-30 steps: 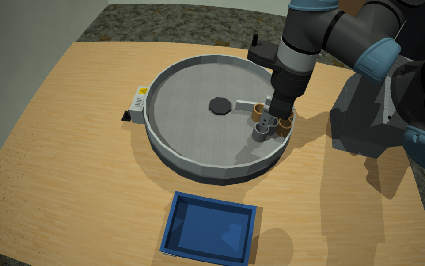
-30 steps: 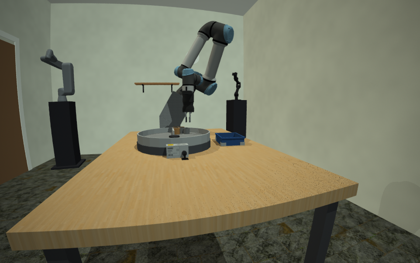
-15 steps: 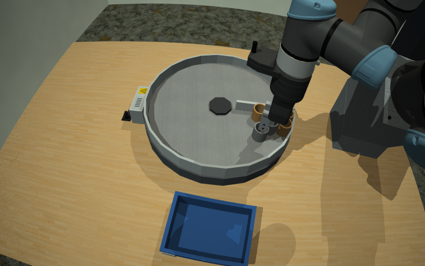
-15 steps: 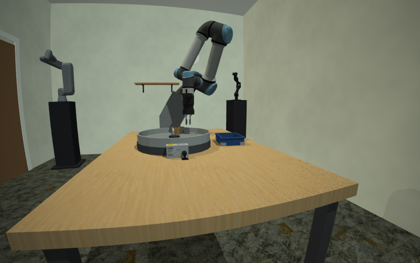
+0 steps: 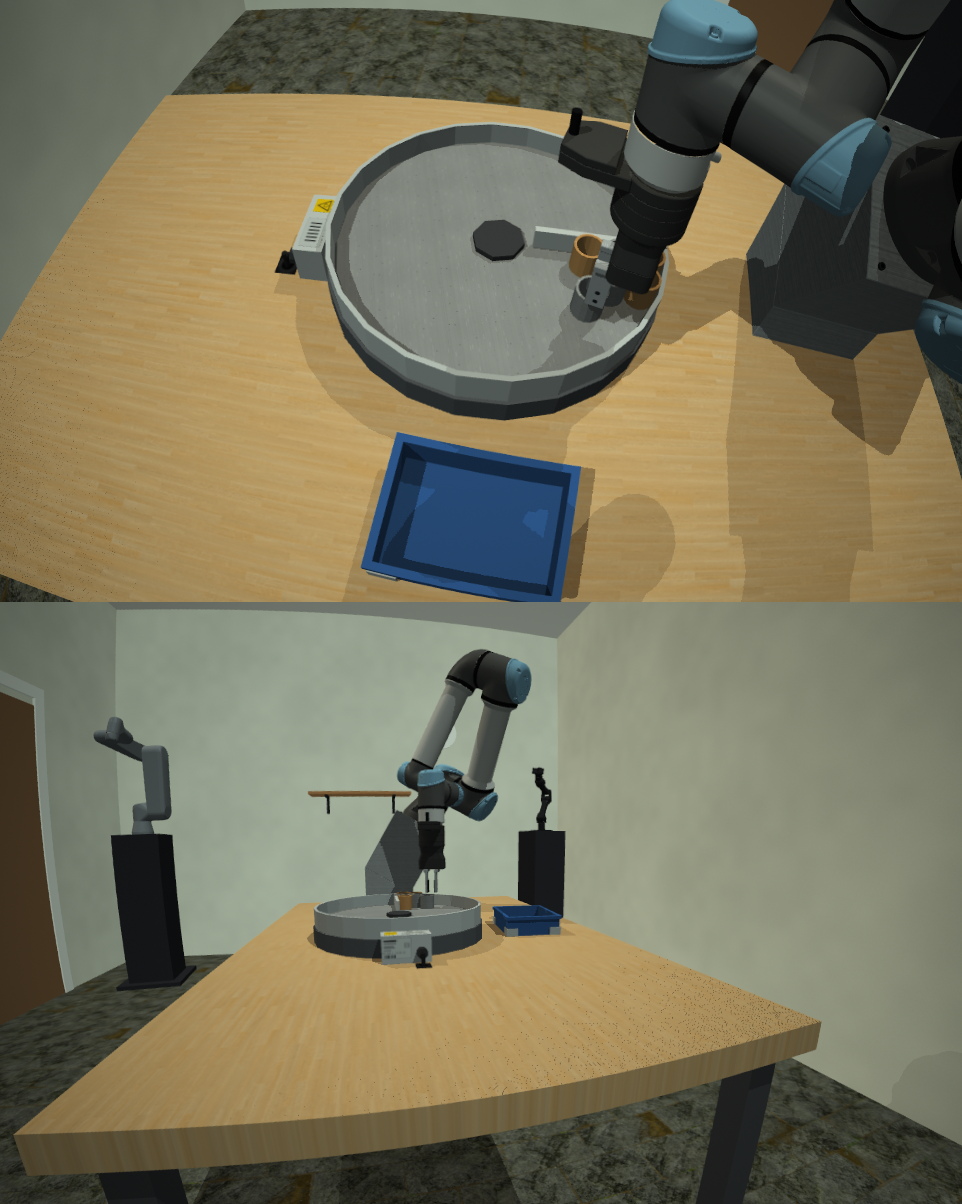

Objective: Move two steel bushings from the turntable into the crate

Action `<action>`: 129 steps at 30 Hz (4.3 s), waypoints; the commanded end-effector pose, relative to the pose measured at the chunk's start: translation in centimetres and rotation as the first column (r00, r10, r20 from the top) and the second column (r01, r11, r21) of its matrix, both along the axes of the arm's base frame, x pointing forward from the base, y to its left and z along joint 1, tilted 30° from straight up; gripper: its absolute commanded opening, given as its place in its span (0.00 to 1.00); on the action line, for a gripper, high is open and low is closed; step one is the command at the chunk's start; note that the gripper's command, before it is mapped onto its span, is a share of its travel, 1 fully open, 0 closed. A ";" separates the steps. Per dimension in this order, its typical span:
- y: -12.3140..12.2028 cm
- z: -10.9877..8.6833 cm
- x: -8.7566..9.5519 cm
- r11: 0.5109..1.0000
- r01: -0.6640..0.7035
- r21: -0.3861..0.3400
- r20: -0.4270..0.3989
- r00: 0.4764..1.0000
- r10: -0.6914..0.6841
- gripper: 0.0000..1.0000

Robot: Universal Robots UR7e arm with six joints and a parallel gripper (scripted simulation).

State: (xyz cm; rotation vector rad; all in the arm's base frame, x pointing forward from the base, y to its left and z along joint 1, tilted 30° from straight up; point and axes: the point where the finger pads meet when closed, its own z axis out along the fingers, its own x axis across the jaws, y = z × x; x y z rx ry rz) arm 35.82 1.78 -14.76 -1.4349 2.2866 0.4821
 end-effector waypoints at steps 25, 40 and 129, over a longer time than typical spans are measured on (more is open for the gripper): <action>-0.3 -0.1 0.8 1.000 0.004 -0.011 0.012 1.000 -0.003 0.45; -0.3 -0.1 0.7 1.000 0.003 -0.012 0.014 1.000 -0.003 0.45; 1.4 -2.2 1.0 1.000 0.004 -0.011 0.013 1.000 -0.003 0.45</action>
